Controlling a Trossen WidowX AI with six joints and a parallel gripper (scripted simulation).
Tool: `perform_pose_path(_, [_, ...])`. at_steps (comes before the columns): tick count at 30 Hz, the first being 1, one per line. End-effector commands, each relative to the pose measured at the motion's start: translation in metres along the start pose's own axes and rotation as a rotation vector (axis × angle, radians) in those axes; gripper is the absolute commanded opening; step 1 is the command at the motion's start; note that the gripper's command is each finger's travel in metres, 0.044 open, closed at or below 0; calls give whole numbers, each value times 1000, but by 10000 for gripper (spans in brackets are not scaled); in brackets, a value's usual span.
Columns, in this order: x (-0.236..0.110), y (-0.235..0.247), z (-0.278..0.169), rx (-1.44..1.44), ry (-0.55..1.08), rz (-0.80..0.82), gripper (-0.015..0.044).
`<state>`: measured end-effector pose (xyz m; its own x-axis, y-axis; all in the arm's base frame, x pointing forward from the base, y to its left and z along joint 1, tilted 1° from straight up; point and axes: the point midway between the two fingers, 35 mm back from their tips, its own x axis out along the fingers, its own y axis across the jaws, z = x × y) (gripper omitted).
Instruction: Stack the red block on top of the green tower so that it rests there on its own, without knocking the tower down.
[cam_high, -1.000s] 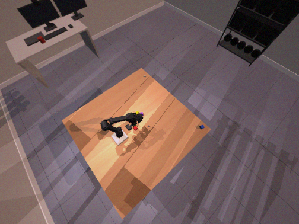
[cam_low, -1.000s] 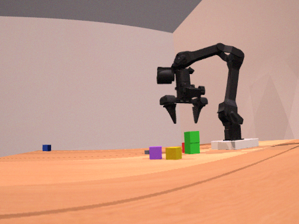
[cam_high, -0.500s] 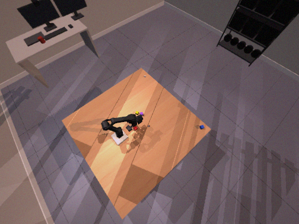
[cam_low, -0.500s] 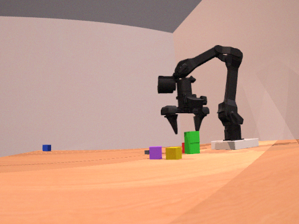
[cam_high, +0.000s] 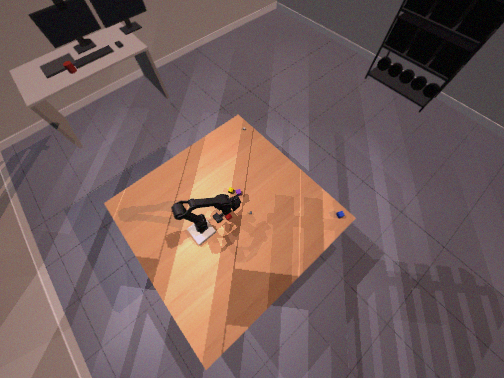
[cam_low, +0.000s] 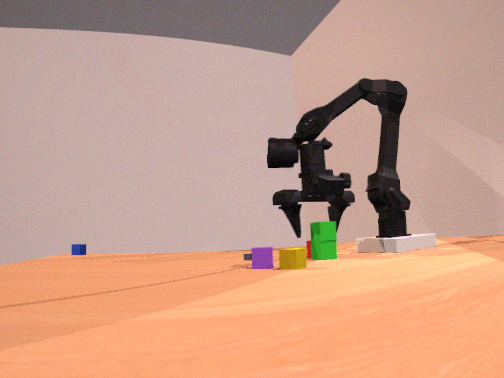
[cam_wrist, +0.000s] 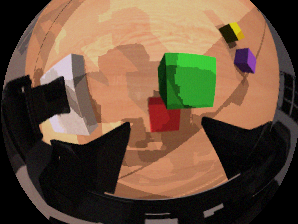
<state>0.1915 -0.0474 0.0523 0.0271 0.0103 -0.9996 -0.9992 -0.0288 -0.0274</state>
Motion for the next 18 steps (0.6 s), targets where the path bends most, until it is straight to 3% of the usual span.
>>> perform_pose_path(1, [8,0,1,5,-6,4,440])
perform_pose_path(18, [36,1,1,5,-6,4,440])
